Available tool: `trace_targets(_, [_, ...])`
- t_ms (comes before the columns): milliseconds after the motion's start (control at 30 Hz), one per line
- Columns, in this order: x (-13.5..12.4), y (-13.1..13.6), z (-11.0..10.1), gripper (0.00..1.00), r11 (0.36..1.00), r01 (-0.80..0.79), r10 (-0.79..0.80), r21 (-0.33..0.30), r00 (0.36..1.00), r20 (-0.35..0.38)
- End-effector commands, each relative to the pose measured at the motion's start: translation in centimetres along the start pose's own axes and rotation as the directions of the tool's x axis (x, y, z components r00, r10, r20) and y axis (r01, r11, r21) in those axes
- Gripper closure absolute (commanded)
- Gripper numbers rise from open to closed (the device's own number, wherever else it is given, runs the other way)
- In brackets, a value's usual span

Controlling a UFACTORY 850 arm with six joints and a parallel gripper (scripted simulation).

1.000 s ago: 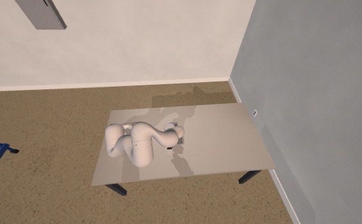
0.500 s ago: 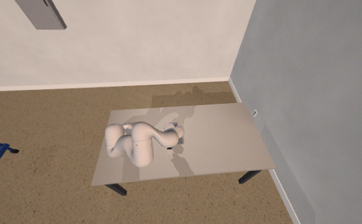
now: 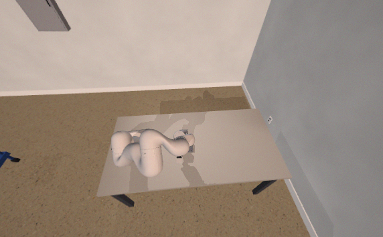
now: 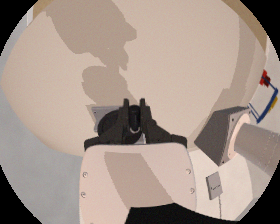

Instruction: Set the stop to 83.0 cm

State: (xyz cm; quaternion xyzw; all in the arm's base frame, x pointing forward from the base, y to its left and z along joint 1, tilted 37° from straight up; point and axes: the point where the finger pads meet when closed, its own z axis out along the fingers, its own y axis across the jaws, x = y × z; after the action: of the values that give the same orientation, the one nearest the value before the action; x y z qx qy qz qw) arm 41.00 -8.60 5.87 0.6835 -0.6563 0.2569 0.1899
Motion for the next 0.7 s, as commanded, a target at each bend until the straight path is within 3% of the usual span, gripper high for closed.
trace_targets(0, [-0.01,0.00,0.05,0.94,1.000,0.000,0.000,0.001,1.000,0.000])
trace_targets(667, [-0.01,0.10,0.63,0.94,1.000,0.000,0.000,0.001,1.000,0.000])
